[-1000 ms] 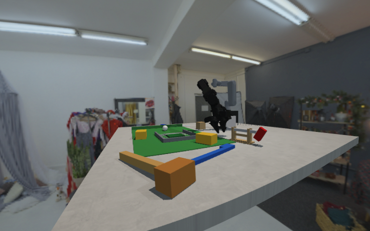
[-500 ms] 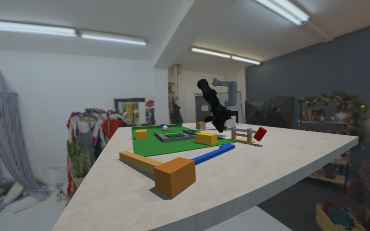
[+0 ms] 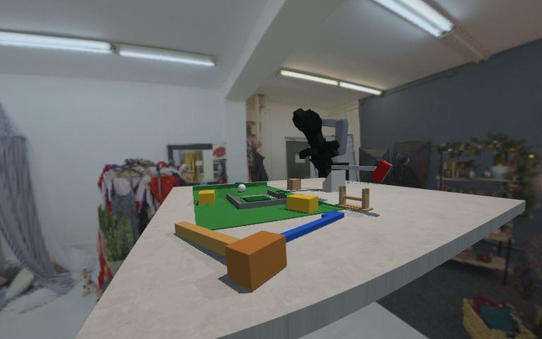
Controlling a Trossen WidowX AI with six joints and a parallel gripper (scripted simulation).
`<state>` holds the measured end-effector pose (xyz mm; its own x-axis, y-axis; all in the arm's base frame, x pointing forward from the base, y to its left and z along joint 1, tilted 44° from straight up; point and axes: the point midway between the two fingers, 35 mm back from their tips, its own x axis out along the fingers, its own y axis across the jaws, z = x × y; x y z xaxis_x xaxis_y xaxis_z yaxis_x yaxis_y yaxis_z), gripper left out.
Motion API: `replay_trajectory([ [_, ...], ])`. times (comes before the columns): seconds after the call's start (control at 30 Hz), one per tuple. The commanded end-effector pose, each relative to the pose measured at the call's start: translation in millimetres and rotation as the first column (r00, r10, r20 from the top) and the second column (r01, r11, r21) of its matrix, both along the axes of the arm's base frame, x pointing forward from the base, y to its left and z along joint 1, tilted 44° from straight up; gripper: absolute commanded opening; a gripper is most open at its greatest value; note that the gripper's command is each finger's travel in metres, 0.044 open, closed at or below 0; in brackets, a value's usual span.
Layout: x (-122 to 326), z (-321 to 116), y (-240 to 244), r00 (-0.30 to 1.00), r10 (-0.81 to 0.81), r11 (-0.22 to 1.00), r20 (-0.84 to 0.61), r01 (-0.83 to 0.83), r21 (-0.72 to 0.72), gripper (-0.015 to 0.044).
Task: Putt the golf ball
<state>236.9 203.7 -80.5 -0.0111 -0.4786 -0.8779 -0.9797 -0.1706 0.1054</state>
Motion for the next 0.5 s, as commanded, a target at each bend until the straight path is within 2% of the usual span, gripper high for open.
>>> replay_trajectory([
  [0.0, -1.7, 11.9, 11.0, 1.000, -0.009, 1.000, 0.000, 0.009, 0.011, 0.0000],
  [0.1, 3.0, 11.2, 4.6, 1.000, -0.015, 1.000, 0.016, 0.015, 0.006, 0.0000],
  [0.47, 59.3, 83.6, -44.8, 0.926, -0.305, 0.952, 0.223, 0.303, 0.046, 0.0000],
])
